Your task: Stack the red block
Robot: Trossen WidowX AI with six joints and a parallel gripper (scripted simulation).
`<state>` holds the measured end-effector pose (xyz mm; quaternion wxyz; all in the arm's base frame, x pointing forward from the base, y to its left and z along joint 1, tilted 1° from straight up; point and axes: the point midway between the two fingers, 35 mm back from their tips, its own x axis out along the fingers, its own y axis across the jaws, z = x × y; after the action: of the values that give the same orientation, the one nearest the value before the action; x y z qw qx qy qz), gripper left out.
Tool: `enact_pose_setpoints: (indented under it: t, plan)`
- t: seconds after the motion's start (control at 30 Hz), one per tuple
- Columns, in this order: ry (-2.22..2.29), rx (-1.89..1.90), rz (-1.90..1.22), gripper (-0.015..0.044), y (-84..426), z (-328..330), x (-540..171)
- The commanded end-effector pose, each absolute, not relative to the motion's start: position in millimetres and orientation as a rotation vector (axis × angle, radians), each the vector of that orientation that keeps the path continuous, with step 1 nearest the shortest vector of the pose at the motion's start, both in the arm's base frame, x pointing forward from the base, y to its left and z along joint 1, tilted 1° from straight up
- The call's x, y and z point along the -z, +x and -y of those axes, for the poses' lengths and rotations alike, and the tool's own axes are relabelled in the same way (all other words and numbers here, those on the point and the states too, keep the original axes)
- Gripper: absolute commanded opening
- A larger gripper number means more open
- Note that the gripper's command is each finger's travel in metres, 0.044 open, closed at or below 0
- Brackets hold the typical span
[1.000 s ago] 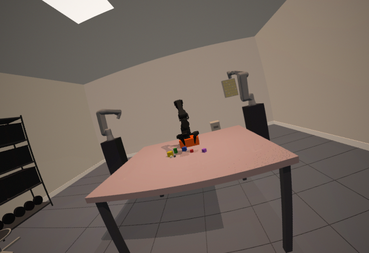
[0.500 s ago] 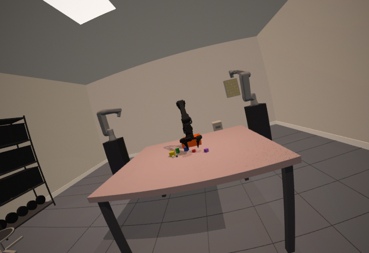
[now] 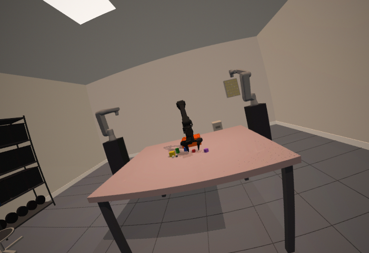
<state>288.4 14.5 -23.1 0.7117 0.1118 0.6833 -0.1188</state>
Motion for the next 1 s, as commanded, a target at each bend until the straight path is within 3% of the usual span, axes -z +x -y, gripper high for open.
enact_pose_setpoints:
  t: [0.0,0.37,0.8,0.97]
  plan:
    - [0.254,0.262,-1.521,0.0440,286.8,-15.2,26.1]
    - [0.254,0.262,-1.521,0.0440,286.7,-15.2,25.7]
    - [0.254,0.262,-1.521,0.0099,286.7,-15.2,25.7]
    - [0.254,0.262,-1.521,0.0065,286.7,-15.2,25.7]
